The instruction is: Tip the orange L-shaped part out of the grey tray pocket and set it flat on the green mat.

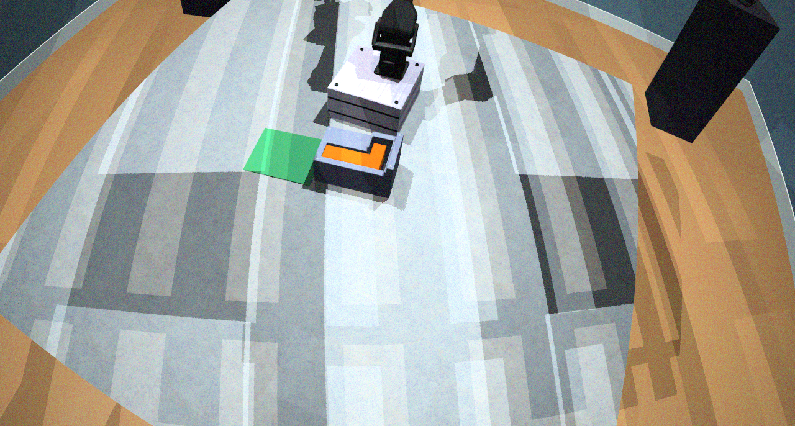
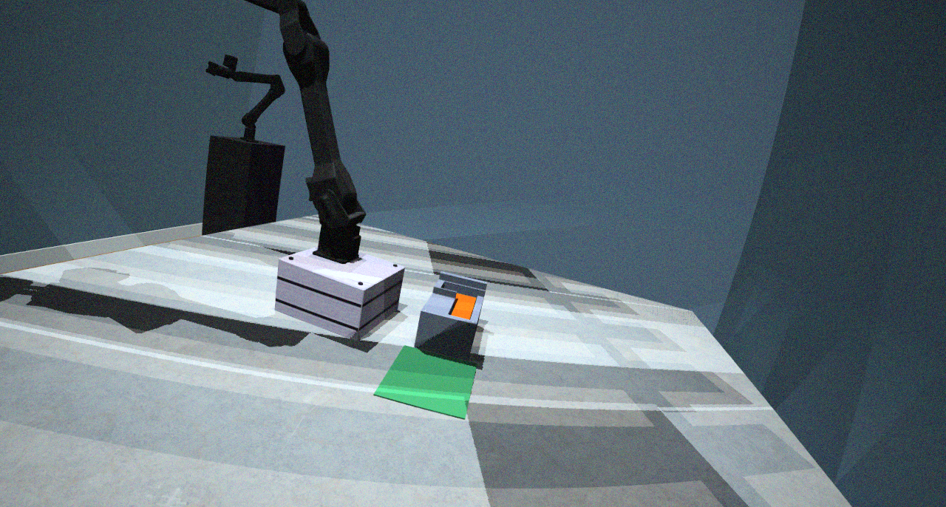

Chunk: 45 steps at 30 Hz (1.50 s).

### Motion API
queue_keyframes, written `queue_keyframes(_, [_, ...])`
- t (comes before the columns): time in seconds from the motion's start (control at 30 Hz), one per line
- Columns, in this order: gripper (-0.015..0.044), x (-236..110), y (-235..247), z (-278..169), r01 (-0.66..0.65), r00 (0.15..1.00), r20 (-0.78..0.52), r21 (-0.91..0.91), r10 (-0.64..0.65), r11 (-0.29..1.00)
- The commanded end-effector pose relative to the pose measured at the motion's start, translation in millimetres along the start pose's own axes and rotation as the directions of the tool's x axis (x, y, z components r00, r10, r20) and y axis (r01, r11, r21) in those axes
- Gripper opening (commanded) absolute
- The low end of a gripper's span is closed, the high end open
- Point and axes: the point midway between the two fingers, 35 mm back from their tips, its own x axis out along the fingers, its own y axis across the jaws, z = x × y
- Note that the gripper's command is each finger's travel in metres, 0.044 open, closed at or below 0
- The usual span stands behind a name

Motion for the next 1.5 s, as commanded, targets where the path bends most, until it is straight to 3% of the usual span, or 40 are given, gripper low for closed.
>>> queue_keyframes(0.0, [0.0374,0.0,-2.8,-2.6,0.007,1.0,0.0,0.003,-0.007,1.0])
queue_keyframes(0.27, [0.018,-4.9,-47.3,-81.3,0.136,0.99,-0.053,0.07,-0.133,0.988])
queue_keyframes(0.57, [0.018,-32.8,-96.1,-193.8,0.331,0.933,-0.171,0.072,-0.315,0.941])
queue_keyframes(0.8, [0.018,-80.5,-122.2,-301.0,0.508,0.827,-0.327,0.087,-0.457,0.857])
queue_keyframes(1.1, [0.018,-166.1,-119.2,-426.7,0.673,0.62,-0.553,0.009,-0.557,0.74])
queue_keyframes(1.37, [0.018,-242.3,-91.1,-505.4,0.724,0.434,-0.717,-0.082,-0.546,0.684])
queue_keyframes(1.47, [0.018,-285.8,-72.3,-538.5,0.733,0.319,-0.782,-0.155,-0.535,0.663])
